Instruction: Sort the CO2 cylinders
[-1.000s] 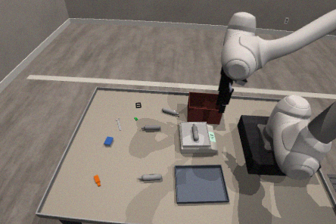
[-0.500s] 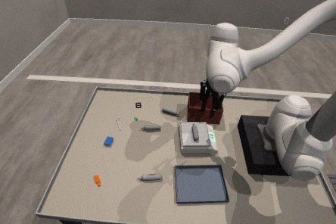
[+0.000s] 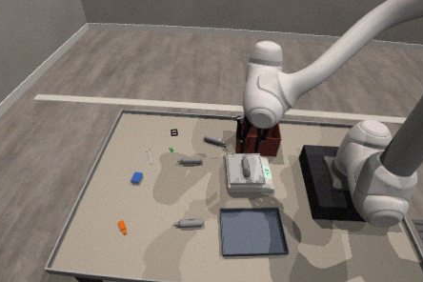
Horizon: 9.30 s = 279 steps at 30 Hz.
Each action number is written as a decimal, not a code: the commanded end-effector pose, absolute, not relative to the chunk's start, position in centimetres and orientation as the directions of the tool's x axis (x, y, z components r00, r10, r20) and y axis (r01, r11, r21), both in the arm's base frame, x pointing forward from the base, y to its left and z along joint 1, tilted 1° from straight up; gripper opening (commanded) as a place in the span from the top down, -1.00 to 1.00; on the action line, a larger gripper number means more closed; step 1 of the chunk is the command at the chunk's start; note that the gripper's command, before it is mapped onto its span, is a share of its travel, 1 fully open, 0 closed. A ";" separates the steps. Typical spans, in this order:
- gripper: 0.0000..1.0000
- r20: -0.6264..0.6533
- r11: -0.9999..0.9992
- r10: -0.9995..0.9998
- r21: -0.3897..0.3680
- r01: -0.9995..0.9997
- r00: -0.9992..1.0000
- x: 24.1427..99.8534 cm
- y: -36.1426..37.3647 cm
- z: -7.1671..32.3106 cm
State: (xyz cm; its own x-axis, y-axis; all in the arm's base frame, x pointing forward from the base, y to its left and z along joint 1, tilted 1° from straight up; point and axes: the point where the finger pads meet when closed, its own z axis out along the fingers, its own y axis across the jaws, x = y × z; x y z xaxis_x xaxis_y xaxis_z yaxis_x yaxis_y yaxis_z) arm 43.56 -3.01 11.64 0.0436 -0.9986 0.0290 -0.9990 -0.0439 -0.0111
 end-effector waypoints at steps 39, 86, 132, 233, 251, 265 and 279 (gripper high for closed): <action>0.22 0.006 -0.083 -0.997 -0.012 -0.996 0.083 43.7 -3.1 0.9; 0.80 0.006 -0.083 -0.997 -0.017 -0.996 0.083 43.9 -3.0 9.9; 0.80 0.006 -0.082 -0.997 -0.015 -0.996 0.082 37.0 -24.6 11.4; 0.22 0.008 -0.082 -0.997 -0.017 -0.996 0.082 37.1 -24.7 10.9; 0.22 0.006 -0.187 -0.982 -0.013 -0.982 0.186 38.9 -24.9 12.0; 0.22 0.024 -0.899 -0.437 -0.001 -0.437 0.899 58.2 -24.0 12.0; 0.22 0.015 -0.942 -0.336 -0.001 -0.336 0.942 57.9 -24.2 9.2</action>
